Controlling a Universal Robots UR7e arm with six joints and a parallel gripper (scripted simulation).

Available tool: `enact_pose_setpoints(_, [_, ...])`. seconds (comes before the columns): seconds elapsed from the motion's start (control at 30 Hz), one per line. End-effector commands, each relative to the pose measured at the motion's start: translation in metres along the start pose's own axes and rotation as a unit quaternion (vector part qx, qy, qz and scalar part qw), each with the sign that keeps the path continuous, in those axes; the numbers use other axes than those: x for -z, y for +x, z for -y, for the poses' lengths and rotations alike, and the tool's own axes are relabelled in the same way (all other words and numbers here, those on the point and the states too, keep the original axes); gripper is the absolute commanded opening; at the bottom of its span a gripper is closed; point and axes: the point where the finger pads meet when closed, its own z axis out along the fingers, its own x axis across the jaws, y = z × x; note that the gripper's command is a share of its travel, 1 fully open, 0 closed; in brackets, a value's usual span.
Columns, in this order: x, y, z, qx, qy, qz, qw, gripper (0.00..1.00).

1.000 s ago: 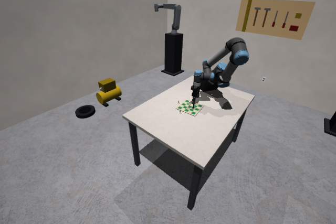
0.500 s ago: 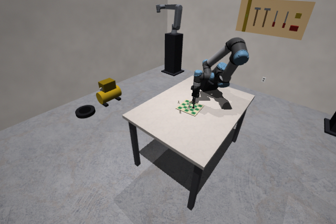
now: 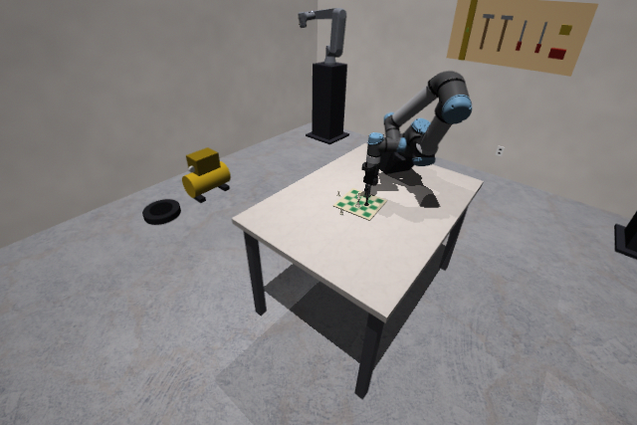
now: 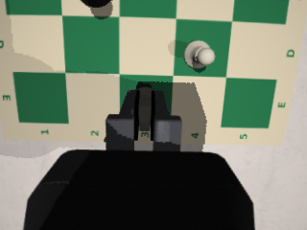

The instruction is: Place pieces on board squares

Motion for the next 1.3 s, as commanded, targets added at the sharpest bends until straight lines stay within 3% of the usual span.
enact_pose_setpoints(0.0, [0.0002,0.0002,0.0003,0.0,0.0,0.0,1.0,0.0])
enact_pose_setpoints(0.17, [0.0002,0.0002,0.0003,0.0,0.0,0.0,1.0,0.0])
enact_pose_setpoints(0.2, [0.0002,0.0002,0.0003,0.0,0.0,0.0,1.0,0.15])
enact_pose_setpoints(0.27, [0.0002,0.0002,0.0003,0.0,0.0,0.0,1.0,0.15])
enact_pose_setpoints(0.3, [0.0002,0.0002,0.0003,0.0,0.0,0.0,1.0,0.29])
enact_pose_setpoints(0.37, [0.0002,0.0002,0.0003,0.0,0.0,0.0,1.0,0.29])
enact_pose_setpoints(0.4, [0.0002,0.0002,0.0003,0.0,0.0,0.0,1.0,0.44])
enact_pose_setpoints(0.53, [0.0002,0.0002,0.0003,0.0,0.0,0.0,1.0,0.44])
enact_pose_setpoints(0.57, [0.0002,0.0002,0.0003,0.0,0.0,0.0,1.0,0.58])
enact_pose_setpoints(0.63, [0.0002,0.0002,0.0003,0.0,0.0,0.0,1.0,0.58])
enact_pose_setpoints(0.67, [0.0002,0.0002,0.0003,0.0,0.0,0.0,1.0,0.73])
enact_pose_setpoints(1.27, [0.0027,0.0002,0.0003,0.0,0.0,0.0,1.0,0.73])
